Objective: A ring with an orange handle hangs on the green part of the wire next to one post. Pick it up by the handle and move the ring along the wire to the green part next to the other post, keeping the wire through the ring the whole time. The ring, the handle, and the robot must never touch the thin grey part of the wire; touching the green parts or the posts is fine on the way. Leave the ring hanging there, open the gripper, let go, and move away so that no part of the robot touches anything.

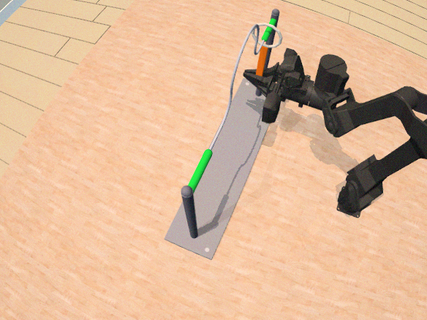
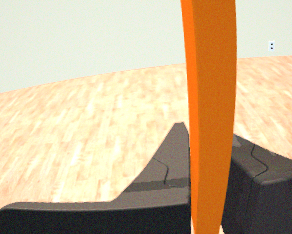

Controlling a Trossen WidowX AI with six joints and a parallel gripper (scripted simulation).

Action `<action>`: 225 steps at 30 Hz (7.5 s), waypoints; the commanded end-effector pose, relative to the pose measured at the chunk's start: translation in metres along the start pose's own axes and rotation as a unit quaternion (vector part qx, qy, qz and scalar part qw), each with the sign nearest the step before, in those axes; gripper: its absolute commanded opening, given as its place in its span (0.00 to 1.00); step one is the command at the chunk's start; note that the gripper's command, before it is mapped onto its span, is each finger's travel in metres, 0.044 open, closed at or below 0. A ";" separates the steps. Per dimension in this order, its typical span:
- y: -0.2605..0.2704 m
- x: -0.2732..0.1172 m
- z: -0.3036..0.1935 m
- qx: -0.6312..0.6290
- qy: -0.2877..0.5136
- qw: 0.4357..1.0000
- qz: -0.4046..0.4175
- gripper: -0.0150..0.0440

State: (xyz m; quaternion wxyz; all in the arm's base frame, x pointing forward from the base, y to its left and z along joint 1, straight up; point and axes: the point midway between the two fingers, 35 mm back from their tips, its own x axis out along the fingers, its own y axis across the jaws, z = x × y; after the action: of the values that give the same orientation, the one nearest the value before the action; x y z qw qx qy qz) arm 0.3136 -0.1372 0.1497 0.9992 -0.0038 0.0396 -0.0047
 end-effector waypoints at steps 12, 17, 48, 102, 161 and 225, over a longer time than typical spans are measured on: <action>0.000 0.000 0.004 -0.004 -0.003 1.000 0.001 0.00; 0.000 0.000 0.004 -0.004 -0.003 1.000 0.001 0.00; 0.024 0.001 0.004 0.001 -0.003 1.000 0.002 0.00; 0.154 -0.022 0.046 0.346 0.065 0.934 0.062 0.00; 0.195 -0.079 0.167 0.650 0.195 0.700 0.222 0.00; 0.183 -0.077 0.154 0.405 0.250 0.874 0.100 0.00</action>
State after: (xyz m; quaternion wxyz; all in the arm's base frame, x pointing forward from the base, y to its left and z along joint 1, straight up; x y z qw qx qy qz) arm 0.2497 0.0498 0.3083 0.8521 0.4313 0.2831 0.0881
